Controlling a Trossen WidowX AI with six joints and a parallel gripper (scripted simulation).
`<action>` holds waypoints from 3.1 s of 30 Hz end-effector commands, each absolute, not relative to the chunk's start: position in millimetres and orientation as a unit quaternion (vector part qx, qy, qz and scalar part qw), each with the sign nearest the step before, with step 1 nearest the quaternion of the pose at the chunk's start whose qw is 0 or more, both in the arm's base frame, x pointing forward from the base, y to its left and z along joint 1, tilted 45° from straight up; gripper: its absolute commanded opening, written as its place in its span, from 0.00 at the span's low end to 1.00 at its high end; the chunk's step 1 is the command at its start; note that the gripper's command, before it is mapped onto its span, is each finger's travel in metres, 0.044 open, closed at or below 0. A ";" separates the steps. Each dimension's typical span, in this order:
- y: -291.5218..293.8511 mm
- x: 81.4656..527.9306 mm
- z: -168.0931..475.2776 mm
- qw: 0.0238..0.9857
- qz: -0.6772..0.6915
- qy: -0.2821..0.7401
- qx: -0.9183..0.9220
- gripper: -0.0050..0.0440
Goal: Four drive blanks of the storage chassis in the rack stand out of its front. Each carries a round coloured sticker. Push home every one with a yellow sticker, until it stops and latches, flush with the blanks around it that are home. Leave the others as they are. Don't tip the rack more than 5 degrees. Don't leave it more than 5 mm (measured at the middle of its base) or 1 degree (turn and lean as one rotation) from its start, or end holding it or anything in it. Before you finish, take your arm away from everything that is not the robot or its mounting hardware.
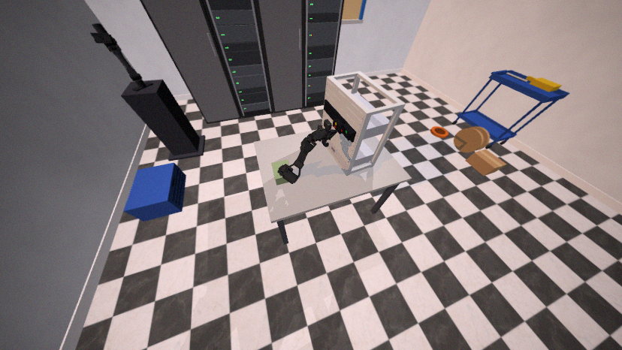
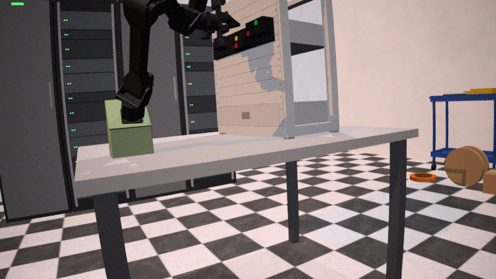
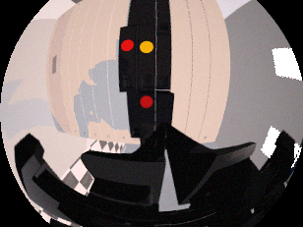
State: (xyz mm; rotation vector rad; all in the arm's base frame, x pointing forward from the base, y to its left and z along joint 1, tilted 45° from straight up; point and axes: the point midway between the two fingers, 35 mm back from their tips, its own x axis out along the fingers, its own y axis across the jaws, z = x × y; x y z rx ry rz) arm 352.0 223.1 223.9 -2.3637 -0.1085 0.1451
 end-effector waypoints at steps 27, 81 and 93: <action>270.2 349.6 152.5 0.381 0.050 -0.043 -0.922 0.10; 276.1 391.5 151.1 0.381 0.050 -0.043 -0.922 0.10; 276.5 393.7 151.2 0.381 0.050 -0.043 -0.922 0.10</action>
